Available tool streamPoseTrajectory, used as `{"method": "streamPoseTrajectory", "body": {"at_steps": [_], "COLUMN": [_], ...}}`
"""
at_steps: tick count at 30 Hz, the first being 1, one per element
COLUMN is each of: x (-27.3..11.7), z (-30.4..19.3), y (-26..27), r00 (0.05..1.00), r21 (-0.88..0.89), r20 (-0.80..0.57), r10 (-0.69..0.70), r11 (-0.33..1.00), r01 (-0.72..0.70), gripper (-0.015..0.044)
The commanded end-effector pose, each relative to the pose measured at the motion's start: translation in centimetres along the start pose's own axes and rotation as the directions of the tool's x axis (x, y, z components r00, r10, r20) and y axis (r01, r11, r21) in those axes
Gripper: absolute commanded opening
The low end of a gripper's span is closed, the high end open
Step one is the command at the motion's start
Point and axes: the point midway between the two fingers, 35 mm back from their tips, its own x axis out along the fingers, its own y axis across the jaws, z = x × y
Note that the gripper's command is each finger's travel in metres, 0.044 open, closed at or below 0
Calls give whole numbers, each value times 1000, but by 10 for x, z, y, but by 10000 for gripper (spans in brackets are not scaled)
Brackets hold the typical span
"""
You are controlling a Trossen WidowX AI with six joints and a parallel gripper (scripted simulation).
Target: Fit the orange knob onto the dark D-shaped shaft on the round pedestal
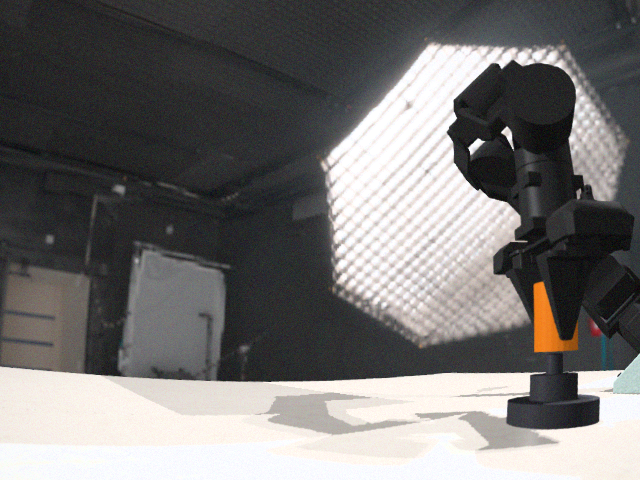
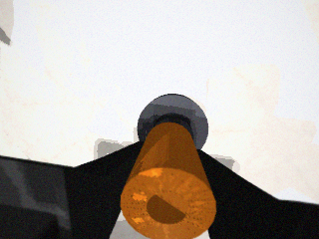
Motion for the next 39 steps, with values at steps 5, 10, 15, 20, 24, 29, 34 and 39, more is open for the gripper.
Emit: {"method": "streamPoseTrajectory", "body": {"at_steps": [5, 10, 15, 20, 24, 29, 34, 39], "x": [0, -1, -2, 2, 2, 2, -1, -2], "z": [0, -2, -4, -3, -3, -3, -1, 0], "y": [-2, -3, -3, -3, -3, -3, -2, -2], "r00": [1000, 1000, 1000, 1000, 1000, 1000, 1000, 1000], "r21": [-25, -25, -25, -25, -25, -25, -25, -110], "r20": [1, 0, 0, 0, 0, 0, 1, 1], "r10": [-5, -5, -5, -5, -5, -5, -5, -5], "r11": [1000, 1000, 1000, 1000, 1000, 1000, 1000, 994], "r01": [5, 5, 5, 5, 5, 5, 5, 5], "gripper": [0, 0, 0, 0, 0, 0, 0, 0]}}
